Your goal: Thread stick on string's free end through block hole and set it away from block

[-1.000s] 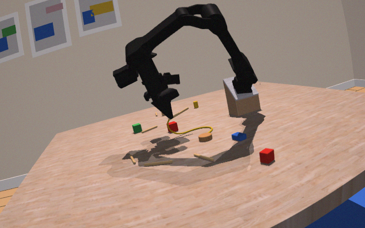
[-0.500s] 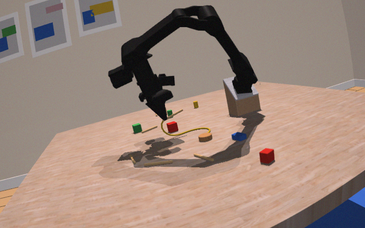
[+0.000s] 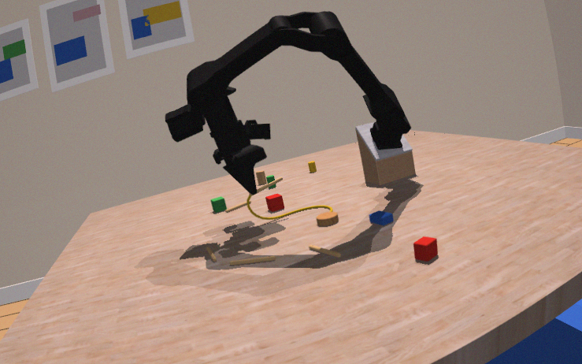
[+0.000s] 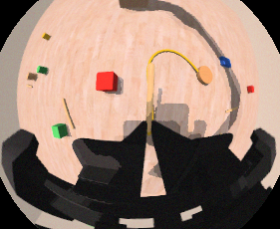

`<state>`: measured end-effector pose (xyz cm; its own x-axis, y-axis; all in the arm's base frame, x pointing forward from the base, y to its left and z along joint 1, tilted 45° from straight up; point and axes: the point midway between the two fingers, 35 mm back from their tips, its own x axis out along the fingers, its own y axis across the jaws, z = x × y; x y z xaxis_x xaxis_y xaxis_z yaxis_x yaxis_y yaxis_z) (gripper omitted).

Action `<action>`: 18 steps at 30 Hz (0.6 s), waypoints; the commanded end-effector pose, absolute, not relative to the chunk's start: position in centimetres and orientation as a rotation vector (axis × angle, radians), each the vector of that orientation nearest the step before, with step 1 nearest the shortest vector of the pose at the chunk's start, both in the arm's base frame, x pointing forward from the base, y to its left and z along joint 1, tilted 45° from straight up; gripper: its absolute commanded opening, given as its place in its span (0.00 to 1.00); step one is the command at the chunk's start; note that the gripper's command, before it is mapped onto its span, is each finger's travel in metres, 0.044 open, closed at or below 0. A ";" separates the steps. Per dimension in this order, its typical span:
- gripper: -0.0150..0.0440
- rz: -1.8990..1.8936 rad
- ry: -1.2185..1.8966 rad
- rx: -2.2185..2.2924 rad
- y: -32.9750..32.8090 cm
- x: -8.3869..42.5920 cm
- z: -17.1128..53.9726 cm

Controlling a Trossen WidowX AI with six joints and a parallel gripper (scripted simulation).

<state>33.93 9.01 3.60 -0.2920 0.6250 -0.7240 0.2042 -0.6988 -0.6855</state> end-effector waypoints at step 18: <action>0.25 2.025 -1.013 -1.687 9.3 36.7 3.2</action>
<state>36.20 9.16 3.48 -0.2578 0.6359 -0.7274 0.2015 -0.7009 -0.6842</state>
